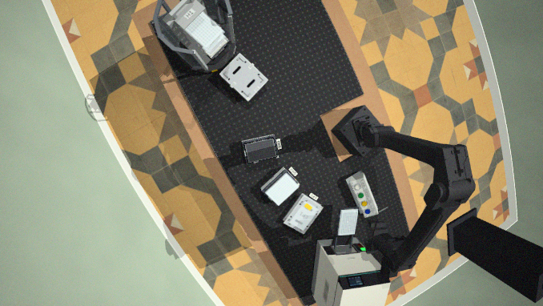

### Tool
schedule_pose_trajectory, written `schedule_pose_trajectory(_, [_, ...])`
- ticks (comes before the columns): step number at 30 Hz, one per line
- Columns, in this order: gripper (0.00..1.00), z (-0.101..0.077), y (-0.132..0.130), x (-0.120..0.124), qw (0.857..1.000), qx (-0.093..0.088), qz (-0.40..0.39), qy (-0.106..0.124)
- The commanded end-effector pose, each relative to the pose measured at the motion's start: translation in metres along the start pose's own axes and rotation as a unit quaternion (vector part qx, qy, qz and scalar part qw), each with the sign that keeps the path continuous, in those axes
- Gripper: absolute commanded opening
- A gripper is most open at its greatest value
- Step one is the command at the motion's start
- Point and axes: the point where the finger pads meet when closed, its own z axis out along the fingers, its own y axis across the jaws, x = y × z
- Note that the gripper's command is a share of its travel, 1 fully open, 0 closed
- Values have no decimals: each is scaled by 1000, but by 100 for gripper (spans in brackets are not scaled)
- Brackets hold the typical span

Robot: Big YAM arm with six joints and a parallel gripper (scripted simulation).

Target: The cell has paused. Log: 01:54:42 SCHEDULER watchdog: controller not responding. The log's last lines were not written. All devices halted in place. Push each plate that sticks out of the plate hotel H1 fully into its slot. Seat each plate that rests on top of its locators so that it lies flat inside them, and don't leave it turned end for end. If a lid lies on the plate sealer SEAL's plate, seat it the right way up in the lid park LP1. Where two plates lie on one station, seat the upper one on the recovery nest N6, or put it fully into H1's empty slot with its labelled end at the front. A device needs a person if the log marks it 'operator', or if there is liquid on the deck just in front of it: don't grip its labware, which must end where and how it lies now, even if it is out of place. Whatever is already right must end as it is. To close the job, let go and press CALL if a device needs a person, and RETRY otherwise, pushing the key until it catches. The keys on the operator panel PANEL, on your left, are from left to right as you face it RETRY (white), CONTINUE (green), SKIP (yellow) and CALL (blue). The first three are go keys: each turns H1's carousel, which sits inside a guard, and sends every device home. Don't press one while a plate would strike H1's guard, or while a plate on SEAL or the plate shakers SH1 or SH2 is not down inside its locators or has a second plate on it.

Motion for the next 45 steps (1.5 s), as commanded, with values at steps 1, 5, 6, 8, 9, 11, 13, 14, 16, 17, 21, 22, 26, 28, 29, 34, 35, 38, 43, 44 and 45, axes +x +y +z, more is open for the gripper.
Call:
schedule_pose_trajectory(1, [100,-10,-11,0,1000,17,1,-3])
schedule_pose_trajectory(5, [100,-10,-11,0,1000,17,1,-3])
schedule_pose_trajectory(6, [100,-10,-11,0,1000,17,1,-3])
schedule_pose_trajectory(8, [100,-10,-11,0,1000,17,1,-3])
schedule_pose_trajectory(9, [100,-10,-11,0,1000,17,1,-3])
schedule_pose_trajectory(11, [100,-10,-11,0,1000,17,1,-3])
schedule_pose_trajectory(13, [100,-10,-11,0,1000,17,1,-3])
schedule_pose_trajectory(14, [100,-10,-11,0,1000,17,1,-3])
schedule_pose_trajectory(16, [100,-10,-11,0,1000,17,1,-3])
schedule_pose_trajectory(17, [100,-10,-11,0,1000,17,1,-3])
schedule_pose_trajectory(21, [100,-10,-11,0,1000,17,1,-3])
schedule_pose_trajectory(22, [100,-10,-11,0,1000,17,1,-3])
schedule_pose_trajectory(26, [100,-36,-20,0,999,34,2,-5])
schedule_pose_trajectory(28, [100,-42,-20,-1,999,35,2,-5])
schedule_pose_trajectory(29, [100,-44,-20,-2,999,35,2,-6])
schedule_pose_trajectory(34, [100,-59,-18,-5,999,35,1,-6])
schedule_pose_trajectory(35, [100,-61,-18,-5,999,35,1,-6])
schedule_pose_trajectory(38, [100,-64,-18,-5,999,35,2,-6])
schedule_pose_trajectory(43, [100,-75,-18,-3,999,36,3,-6])
schedule_pose_trajectory(44, [100,-72,-18,-3,999,32,2,-5])
schedule_pose_trajectory(45, [100,-70,-18,-3,1000,29,2,-5])
